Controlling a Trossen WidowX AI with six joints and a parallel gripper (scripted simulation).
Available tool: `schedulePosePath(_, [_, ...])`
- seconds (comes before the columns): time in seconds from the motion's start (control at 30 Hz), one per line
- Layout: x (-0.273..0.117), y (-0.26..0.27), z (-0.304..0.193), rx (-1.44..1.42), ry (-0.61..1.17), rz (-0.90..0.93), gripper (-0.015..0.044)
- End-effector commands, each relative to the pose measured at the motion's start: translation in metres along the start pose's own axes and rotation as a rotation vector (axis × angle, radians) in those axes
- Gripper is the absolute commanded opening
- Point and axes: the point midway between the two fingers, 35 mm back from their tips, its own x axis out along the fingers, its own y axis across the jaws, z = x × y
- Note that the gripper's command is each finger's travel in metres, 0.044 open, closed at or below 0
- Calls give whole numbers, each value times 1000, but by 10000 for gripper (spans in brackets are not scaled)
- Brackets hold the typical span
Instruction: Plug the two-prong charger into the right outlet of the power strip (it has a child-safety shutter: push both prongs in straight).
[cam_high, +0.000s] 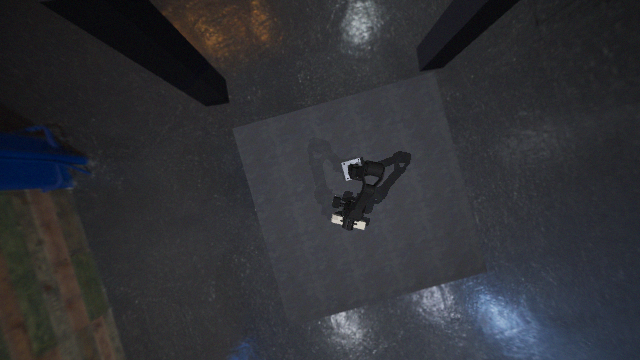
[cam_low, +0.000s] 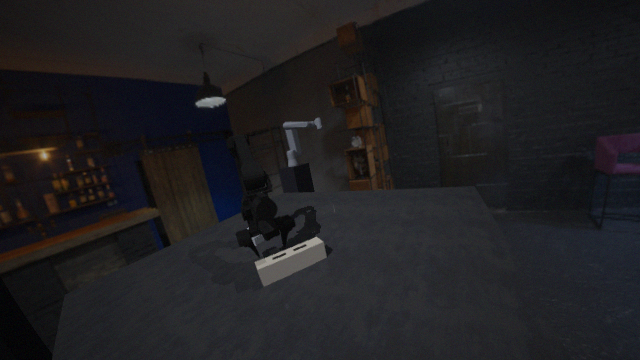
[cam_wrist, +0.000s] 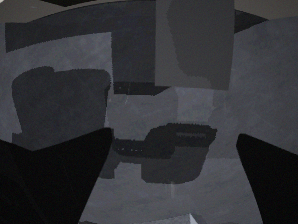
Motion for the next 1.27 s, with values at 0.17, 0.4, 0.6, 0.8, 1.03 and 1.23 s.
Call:
schedulePosePath(0.17, [-15, 0, 3, 0, -127, -2, 440])
schedulePosePath(0.4, [-62, 0, 12, 2, -483, -5, 440])
schedulePosePath(0.6, [-79, 0, 12, 4, -610, -5, 440])
schedulePosePath(0.8, [-79, 0, 12, 4, -610, -5, 440])
schedulePosePath(1.03, [-79, 0, 12, 4, -610, -5, 440])
schedulePosePath(1.23, [-79, 0, 12, 4, -610, -5, 440])
